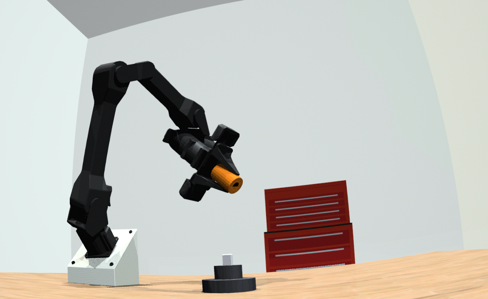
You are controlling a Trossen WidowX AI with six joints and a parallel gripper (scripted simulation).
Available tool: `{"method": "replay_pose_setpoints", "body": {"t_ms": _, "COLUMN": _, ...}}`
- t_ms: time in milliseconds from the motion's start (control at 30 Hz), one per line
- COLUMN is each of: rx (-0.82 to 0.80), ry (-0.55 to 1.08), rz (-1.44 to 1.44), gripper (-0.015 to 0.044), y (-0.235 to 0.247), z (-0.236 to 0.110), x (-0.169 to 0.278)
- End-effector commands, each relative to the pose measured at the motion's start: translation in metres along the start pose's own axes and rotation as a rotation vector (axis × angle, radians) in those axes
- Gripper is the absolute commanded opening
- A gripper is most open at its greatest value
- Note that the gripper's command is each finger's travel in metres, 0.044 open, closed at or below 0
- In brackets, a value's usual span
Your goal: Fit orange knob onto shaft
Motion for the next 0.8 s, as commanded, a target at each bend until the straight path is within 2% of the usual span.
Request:
{"method": "replay_pose_setpoints", "body": {"t_ms": 0, "rx": -0.079, "ry": -0.031, "rz": 0.012, "gripper": 0.0000, "y": -0.009, "z": 0.004, "x": 0.003}}
{"method": "replay_pose_setpoints", "body": {"t_ms": 767, "rx": -0.655, "ry": -0.164, "rz": 0.010, "gripper": 0.0000, "y": -0.039, "z": 0.070, "x": 0.010}}
Point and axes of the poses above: the point midway between the two fingers, 35 mm back from their tips, its own z axis out along the fingers, its own y axis across the jaws, x = y × z, the point moved 10 cm from there along -z, back along the fingers, and after that the axes turned 13 degrees about -z, right-handed, at the moved point
